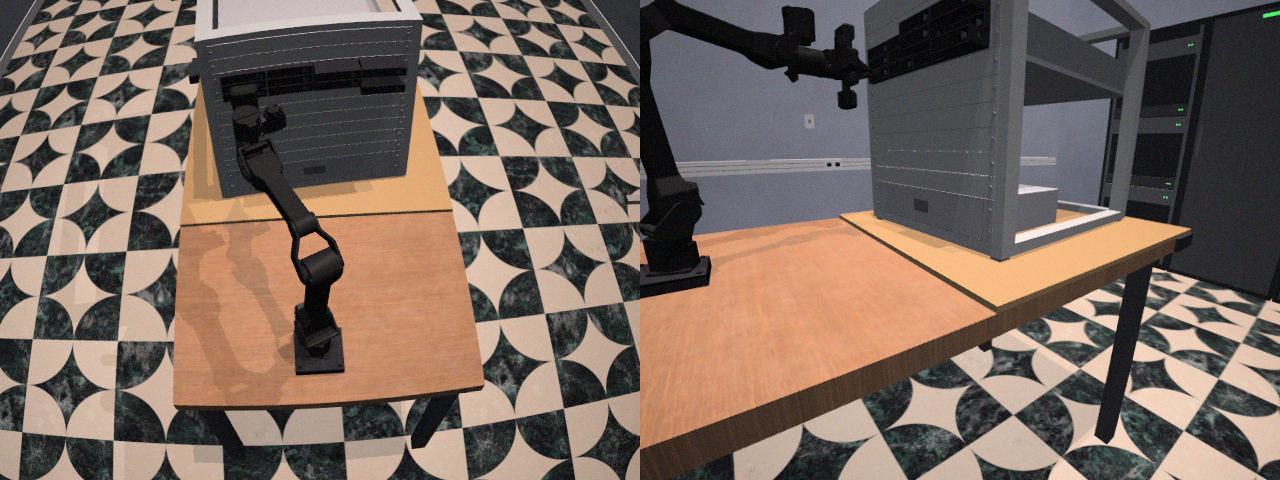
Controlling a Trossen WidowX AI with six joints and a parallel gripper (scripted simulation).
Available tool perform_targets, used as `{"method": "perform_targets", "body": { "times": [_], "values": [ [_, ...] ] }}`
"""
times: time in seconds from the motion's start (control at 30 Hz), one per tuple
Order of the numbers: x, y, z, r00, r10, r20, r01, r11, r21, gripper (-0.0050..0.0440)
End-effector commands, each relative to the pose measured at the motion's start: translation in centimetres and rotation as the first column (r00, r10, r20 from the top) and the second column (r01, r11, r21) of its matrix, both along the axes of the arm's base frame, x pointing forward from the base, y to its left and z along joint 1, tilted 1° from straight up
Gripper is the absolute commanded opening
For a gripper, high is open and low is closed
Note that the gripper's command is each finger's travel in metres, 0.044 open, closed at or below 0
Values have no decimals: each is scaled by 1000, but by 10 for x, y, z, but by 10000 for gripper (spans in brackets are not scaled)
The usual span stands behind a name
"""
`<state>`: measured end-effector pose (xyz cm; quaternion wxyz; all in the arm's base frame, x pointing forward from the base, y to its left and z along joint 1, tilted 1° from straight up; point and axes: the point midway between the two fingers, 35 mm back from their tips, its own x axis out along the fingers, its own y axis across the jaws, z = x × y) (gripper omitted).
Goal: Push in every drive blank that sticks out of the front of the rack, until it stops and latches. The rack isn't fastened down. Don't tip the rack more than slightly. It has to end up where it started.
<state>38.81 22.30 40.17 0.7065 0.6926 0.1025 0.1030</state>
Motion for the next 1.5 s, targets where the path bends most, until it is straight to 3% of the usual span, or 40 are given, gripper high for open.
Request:
{"method": "perform_targets", "body": {
  "times": [0.0,1.03,1.23,1.47],
  "values": [
    [1,-1,9,1000,1,15,-1,1000,15,-50],
    [3,0,9,1000,1,15,-1,1000,15,-50],
    [-8,-3,9,1000,1,15,-1,1000,15,-50],
    [-46,-15,7,1000,1,15,-1,1000,15,-50]
  ]
}}
